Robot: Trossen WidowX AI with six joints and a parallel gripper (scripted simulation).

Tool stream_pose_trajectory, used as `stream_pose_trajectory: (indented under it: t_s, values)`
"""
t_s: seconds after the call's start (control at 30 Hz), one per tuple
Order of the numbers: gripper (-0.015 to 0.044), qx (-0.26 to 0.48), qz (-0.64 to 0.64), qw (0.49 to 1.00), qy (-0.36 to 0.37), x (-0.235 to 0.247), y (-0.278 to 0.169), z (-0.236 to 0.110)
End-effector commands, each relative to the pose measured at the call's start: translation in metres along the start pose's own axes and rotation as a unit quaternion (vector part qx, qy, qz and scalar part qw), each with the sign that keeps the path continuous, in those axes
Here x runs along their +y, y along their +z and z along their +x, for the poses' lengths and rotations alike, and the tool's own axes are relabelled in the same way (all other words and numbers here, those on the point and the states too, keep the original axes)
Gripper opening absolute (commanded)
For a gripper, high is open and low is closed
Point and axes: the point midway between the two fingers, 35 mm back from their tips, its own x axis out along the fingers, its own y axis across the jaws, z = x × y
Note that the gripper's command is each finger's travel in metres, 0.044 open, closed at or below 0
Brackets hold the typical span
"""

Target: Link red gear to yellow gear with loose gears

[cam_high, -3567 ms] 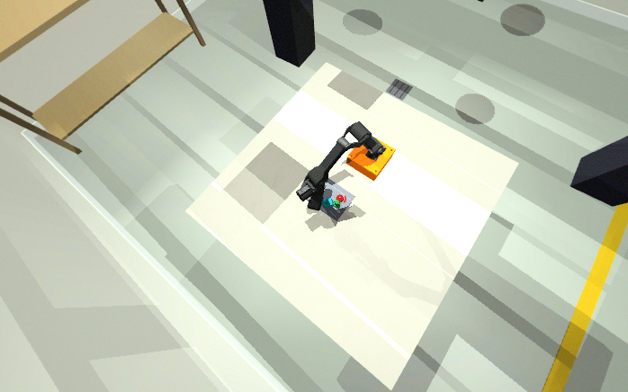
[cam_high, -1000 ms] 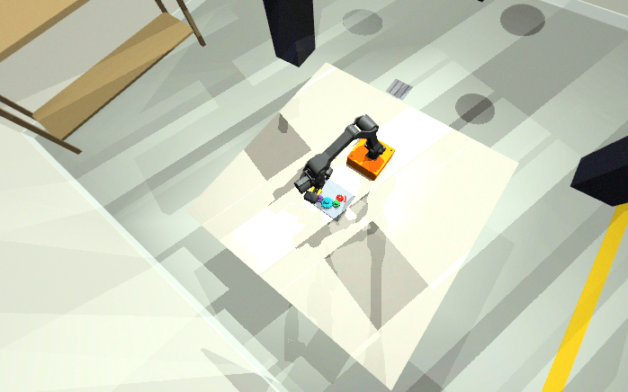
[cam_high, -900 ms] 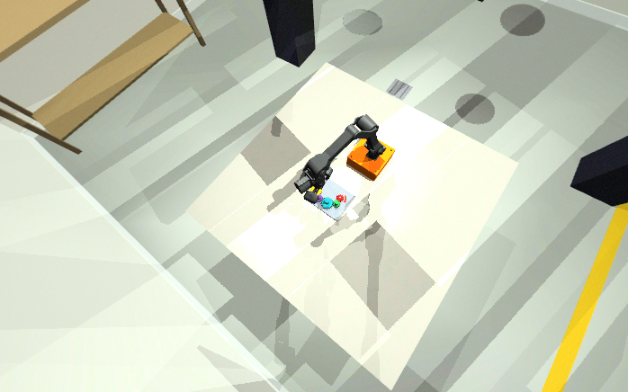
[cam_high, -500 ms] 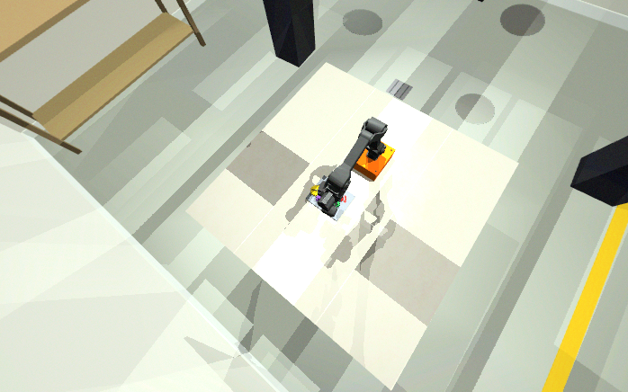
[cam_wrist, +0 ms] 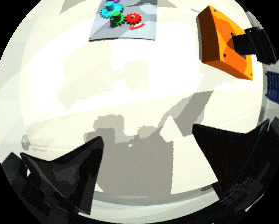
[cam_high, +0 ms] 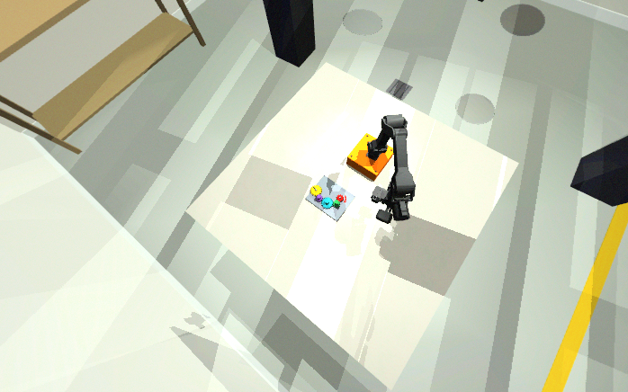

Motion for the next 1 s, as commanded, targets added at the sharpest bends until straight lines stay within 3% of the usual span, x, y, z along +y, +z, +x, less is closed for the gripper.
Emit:
stream_pose_trajectory:
  t_s: [0.0,0.97]
  values:
    - [0.044,0.005,0.011,1.0,-0.009,-0.0356,-0.0375,-0.0032]
    - [0.044,0.006,0.012,1.0,-0.01,-0.0422,-0.0442,-0.0044]
